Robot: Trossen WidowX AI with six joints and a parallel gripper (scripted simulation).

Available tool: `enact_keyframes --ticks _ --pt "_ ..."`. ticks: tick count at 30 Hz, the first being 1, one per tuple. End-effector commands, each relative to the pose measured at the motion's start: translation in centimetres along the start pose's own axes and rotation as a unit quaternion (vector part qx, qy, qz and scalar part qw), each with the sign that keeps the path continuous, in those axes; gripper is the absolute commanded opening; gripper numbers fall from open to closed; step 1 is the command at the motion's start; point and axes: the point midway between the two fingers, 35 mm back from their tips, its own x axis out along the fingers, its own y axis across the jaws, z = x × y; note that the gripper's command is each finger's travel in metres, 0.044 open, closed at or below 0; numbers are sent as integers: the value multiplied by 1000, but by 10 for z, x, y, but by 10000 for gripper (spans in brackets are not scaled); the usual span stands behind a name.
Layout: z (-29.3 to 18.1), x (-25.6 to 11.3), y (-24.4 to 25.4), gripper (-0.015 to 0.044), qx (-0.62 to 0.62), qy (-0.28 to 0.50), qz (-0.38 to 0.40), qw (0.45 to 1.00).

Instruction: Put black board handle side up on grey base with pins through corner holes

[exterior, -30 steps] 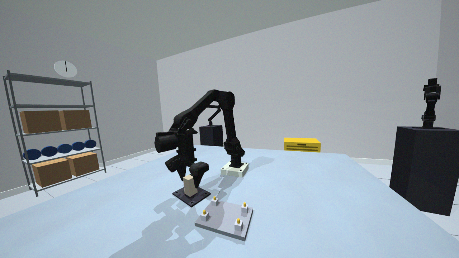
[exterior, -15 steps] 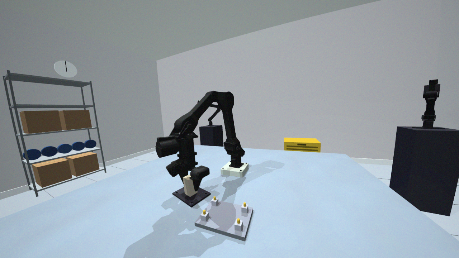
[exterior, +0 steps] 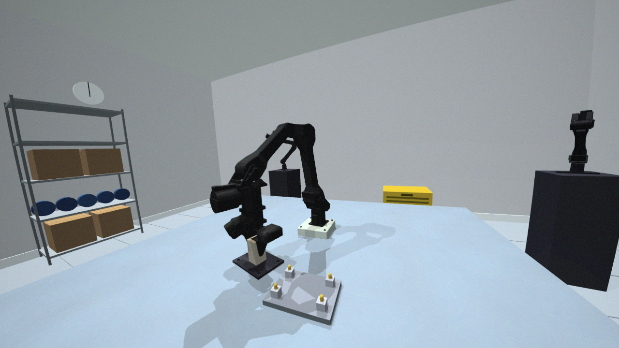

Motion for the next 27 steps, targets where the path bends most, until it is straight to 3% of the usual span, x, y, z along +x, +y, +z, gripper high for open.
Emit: enact_keyframes --ticks 1,27 --pt "1 -3 0 0 3 -1 -2 1000" --pt "2 -70 0 0 2 -1 -2 1000"
